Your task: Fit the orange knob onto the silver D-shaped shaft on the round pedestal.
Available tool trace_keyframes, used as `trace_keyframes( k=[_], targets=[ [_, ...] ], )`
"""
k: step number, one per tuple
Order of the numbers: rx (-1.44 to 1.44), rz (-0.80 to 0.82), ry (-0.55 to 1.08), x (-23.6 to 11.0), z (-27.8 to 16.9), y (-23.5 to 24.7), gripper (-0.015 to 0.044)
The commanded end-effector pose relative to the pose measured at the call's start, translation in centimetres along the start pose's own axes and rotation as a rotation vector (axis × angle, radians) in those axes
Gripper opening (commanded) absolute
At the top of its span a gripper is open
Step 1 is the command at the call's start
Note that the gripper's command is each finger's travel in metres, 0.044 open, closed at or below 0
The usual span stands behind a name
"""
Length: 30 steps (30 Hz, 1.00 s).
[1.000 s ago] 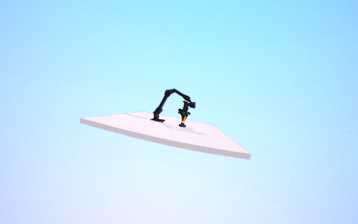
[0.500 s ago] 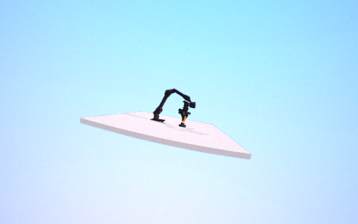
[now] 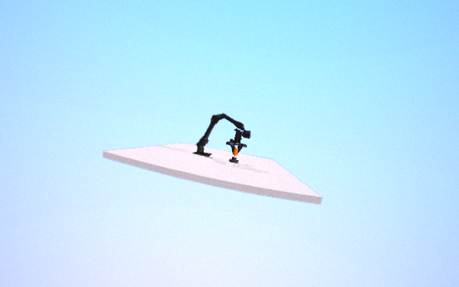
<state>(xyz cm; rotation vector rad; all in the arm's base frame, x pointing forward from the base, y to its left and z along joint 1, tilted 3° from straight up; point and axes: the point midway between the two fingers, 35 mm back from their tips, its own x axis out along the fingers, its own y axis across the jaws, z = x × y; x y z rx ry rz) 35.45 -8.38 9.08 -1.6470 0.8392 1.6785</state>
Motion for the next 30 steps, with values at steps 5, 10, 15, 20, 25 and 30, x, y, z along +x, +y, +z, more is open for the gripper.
trace_keyframes(
  k=[5, 10, 15, 20, 25, 30],
  targets=[
    [0.508, -0.004, 0.004, 0.15, -0.05, -0.03, 0.0],
    [0.853, -0.005, 0.003, 0.09, -0.15, -0.03, 0.0],
    [1.2, -0.005, 0.003, -0.08, -0.3, 0.0, 0.0],
    [1.372, -0.006, 0.002, -0.3, -0.28, 0.14, 0.0],
    [1.372, -0.006, 0.002, -0.1, -0.2, 0.17, 0.0],
    [1.372, -0.005, 0.002, 0.1, 0.0, 0.13, 0.0]
  ],
)
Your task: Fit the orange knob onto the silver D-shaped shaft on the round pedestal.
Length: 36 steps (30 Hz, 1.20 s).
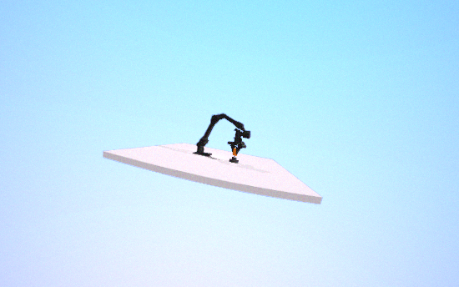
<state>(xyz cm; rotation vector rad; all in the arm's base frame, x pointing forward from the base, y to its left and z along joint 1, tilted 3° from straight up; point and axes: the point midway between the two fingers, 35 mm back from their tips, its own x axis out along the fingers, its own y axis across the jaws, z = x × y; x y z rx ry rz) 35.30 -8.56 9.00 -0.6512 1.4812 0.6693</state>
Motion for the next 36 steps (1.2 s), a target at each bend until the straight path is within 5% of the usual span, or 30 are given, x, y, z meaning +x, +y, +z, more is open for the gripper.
trace_keyframes(
  k=[1, 36],
  targets=[
    [0.007, -0.005, -0.002, -0.01, 0.13, 0.04, 0.0],
    [0.016, -0.005, -0.002, -0.32, 0.14, -0.03, 0.0]
  ],
)
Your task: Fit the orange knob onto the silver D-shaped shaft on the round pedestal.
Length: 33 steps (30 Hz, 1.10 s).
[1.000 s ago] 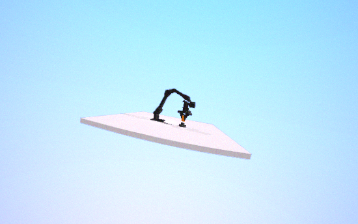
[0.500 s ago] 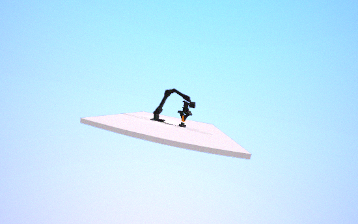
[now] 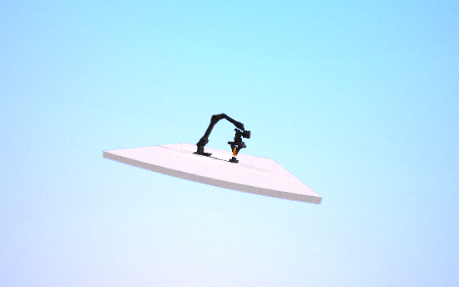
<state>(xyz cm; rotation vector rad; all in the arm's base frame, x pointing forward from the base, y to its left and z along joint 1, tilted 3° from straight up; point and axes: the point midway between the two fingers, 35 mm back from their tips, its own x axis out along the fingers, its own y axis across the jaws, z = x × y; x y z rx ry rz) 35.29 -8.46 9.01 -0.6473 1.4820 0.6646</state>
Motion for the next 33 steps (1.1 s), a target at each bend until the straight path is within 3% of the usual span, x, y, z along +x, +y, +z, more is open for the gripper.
trace_keyframes(
  k=[1, 7, 33],
  targets=[
    [0.027, -0.004, -0.001, -0.32, 0.07, -0.1, 0.0],
    [0.21, -0.004, -0.002, -0.15, 0.25, -0.12, 0.0],
    [0.21, -0.004, -0.002, 0.28, 0.01, -0.16, 0.0]
  ],
)
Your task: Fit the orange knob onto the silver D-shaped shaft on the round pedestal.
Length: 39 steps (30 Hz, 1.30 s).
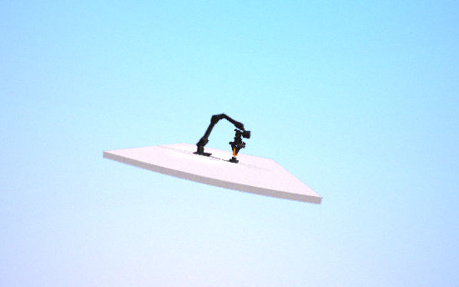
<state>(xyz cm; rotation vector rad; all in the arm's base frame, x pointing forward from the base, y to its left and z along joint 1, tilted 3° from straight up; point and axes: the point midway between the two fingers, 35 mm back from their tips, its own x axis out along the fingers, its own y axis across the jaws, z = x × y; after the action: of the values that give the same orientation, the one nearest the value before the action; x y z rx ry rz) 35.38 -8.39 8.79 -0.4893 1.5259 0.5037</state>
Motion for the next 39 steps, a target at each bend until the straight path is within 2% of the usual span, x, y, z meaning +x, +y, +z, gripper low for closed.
trace_keyframes(
  k=[1, 10, 17, 39],
  targets=[
    [0.005, -0.003, -0.002, 0.05, -0.07, -0.15, 0.0],
    [0.014, -0.003, -0.002, -0.55, -0.06, -0.13, 0.0],
    [0.215, -0.003, -0.002, -0.44, 0.11, -0.02, 0.0],
    [0.215, -0.003, -0.002, 0.05, -0.09, -0.13, 0.0]
  ],
)
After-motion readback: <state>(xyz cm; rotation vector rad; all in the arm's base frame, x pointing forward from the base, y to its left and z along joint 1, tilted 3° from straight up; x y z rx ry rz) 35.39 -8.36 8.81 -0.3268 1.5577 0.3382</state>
